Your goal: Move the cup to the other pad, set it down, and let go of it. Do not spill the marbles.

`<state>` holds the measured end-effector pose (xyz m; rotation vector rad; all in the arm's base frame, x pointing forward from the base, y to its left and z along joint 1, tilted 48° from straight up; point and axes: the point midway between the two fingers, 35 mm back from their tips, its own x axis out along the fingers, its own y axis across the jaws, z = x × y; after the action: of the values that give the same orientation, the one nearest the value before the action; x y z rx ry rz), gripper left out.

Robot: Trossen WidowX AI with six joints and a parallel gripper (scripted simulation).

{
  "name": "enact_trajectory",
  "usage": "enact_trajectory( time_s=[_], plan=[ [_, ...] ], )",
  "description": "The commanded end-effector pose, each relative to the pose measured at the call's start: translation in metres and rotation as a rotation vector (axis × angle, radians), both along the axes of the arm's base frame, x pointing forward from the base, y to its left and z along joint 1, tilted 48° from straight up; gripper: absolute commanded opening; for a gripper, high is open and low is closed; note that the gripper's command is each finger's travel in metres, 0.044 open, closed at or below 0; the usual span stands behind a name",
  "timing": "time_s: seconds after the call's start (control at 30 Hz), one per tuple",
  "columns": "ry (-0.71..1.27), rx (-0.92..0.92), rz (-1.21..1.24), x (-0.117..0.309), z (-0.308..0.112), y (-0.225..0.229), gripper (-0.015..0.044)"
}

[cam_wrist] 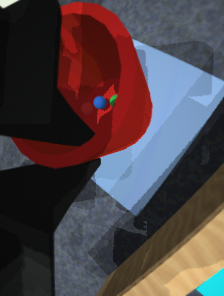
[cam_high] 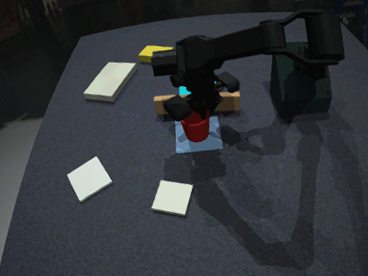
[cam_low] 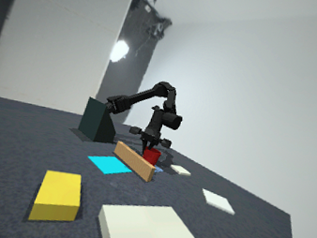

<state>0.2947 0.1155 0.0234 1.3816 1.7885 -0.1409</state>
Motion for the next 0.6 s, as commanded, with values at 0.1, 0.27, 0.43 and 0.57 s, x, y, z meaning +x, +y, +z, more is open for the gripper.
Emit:
enact_trajectory(
  time_s=[0.1, 0.27, 0.43, 0.57],
  plan=[
    [0.001, -0.001, 0.002, 0.001, 0.003, -0.004, 0.0],
    [0.002, -0.004, 0.001, 0.003, 0.013, -0.016, 0.0],
    [0.005, -0.004, 0.001, 0.004, 0.023, -0.03, 0.0],
    [0.006, -0.003, 0.001, 0.004, 0.032, -0.04, 0.0]
  ],
)
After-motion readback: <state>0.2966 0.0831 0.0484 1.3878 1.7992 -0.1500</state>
